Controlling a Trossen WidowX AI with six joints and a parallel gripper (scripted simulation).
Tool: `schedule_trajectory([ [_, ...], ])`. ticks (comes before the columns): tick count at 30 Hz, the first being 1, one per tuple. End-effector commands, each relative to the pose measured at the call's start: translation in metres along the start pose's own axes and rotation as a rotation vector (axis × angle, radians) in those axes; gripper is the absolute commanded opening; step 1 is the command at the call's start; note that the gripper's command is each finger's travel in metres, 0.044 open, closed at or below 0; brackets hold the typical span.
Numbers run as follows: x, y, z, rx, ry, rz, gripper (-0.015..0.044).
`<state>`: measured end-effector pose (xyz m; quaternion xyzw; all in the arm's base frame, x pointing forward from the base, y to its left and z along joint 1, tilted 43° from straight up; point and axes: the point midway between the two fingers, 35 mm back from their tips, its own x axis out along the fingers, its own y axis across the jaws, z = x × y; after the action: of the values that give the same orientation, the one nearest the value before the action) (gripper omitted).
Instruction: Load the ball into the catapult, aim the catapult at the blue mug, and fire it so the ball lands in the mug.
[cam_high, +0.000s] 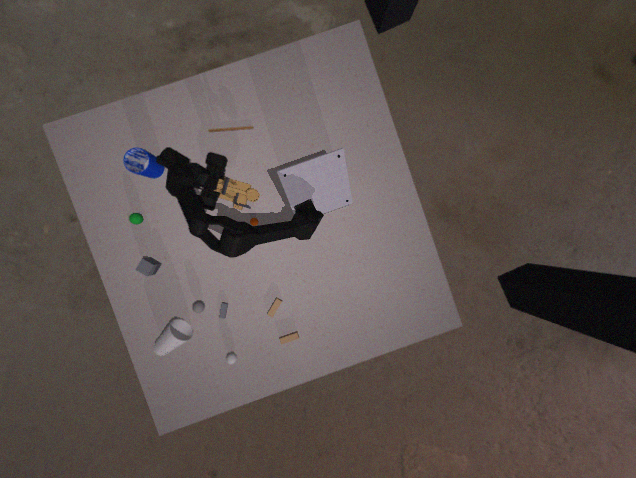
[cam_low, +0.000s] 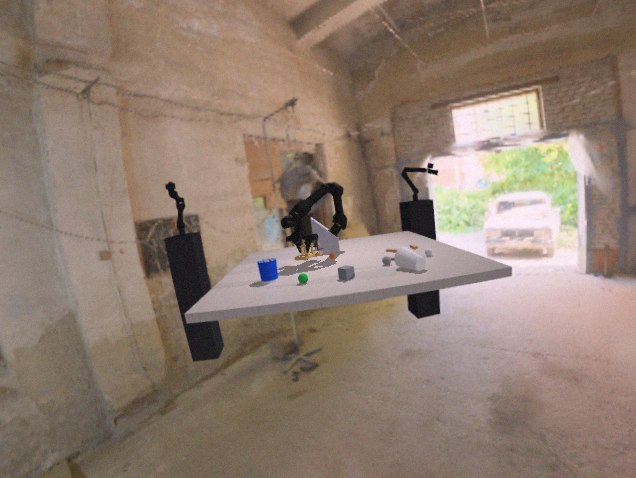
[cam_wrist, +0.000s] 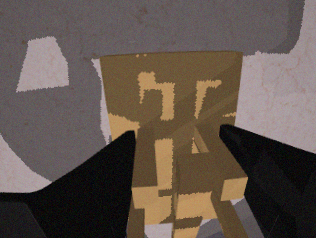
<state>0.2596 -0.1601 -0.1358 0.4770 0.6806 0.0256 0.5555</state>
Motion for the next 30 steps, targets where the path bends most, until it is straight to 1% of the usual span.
schedule_trajectory([
  [1, -0.012, 0.002, 0.005, -0.011, -0.019, -0.004, 0.0],
  [30, 0.034, 0.003, 0.006, -0.009, -0.018, -0.001, 0.0],
])
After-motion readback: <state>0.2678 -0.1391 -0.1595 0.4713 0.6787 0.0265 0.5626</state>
